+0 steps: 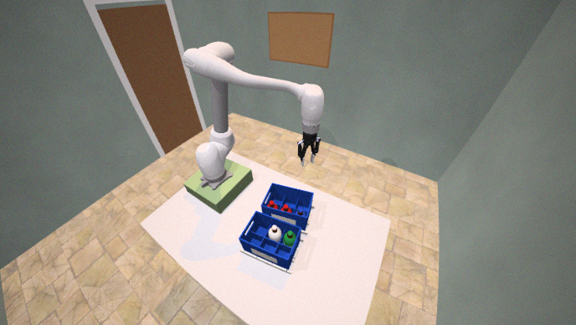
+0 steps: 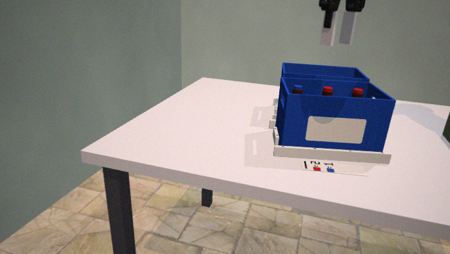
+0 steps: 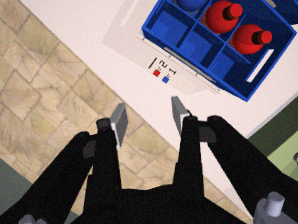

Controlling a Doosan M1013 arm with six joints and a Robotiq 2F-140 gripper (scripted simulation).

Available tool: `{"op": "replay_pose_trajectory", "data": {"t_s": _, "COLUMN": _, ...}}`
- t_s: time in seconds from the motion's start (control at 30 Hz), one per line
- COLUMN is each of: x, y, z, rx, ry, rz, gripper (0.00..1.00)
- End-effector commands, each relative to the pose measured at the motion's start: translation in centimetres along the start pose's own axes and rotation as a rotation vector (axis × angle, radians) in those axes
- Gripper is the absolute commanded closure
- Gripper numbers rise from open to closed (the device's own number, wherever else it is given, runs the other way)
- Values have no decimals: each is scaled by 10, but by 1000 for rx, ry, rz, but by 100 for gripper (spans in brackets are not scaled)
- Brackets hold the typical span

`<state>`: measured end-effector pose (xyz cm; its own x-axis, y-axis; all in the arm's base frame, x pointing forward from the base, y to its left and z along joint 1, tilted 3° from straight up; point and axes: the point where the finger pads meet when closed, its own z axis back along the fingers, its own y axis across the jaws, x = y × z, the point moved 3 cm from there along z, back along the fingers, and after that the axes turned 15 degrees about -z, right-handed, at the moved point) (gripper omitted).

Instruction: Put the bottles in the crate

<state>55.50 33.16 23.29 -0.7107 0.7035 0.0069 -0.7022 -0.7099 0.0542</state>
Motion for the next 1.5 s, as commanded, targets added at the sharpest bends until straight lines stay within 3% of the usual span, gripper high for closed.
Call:
{"op": "replay_pose_trajectory", "data": {"t_s": 0.0, "x": 13, "y": -4, "z": 6, "rx": 0, "ry": 0, "rz": 0, "gripper": 62}}
{"op": "replay_pose_trajectory", "data": {"t_s": 0.6, "x": 82, "y": -27, "z": 34, "rx": 0, "ry": 0, "rz": 0, "gripper": 62}}
{"op": "replay_pose_trajectory", "data": {"t_s": 1.47, "x": 82, "y": -27, "z": 34, "rx": 0, "ry": 0, "rz": 0, "gripper": 62}}
